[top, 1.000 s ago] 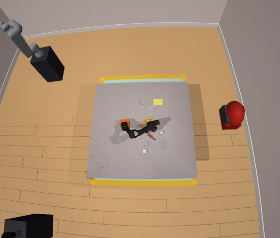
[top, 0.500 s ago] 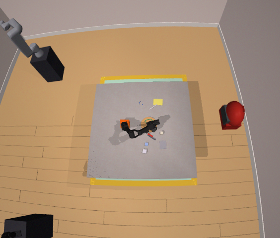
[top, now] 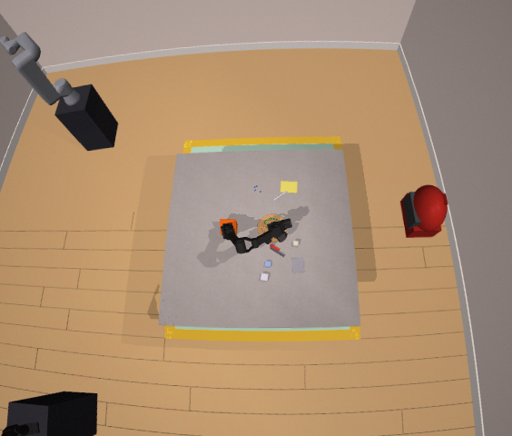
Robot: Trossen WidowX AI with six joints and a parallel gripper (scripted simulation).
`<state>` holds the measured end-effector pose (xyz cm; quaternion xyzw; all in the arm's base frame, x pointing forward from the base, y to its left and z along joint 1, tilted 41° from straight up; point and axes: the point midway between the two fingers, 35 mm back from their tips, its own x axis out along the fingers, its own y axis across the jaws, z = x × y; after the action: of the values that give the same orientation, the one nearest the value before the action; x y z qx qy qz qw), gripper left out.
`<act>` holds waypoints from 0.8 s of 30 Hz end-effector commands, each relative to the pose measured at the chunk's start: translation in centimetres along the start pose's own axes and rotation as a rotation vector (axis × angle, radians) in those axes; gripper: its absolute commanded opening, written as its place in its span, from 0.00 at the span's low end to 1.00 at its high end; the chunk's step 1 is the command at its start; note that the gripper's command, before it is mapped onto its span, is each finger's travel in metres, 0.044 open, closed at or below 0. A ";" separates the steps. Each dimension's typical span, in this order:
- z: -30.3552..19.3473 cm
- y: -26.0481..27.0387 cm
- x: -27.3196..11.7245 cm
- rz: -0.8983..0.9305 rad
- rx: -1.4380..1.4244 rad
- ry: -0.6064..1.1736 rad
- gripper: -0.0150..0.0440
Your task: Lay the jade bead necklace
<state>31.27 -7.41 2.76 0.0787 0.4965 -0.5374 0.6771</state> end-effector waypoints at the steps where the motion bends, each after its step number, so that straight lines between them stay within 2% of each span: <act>1: 0.2 0.1 -0.1 0.004 0.007 -0.003 1.00; 14: 0.2 0.1 -0.1 0.004 0.007 -0.003 1.00; 20: -0.9 0.7 -3.0 0.005 -0.106 -0.001 0.73; 24: -1.0 0.7 -3.4 0.005 -0.123 -0.001 0.56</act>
<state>31.28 -4.68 4.10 0.0416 0.5236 -0.5103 0.6810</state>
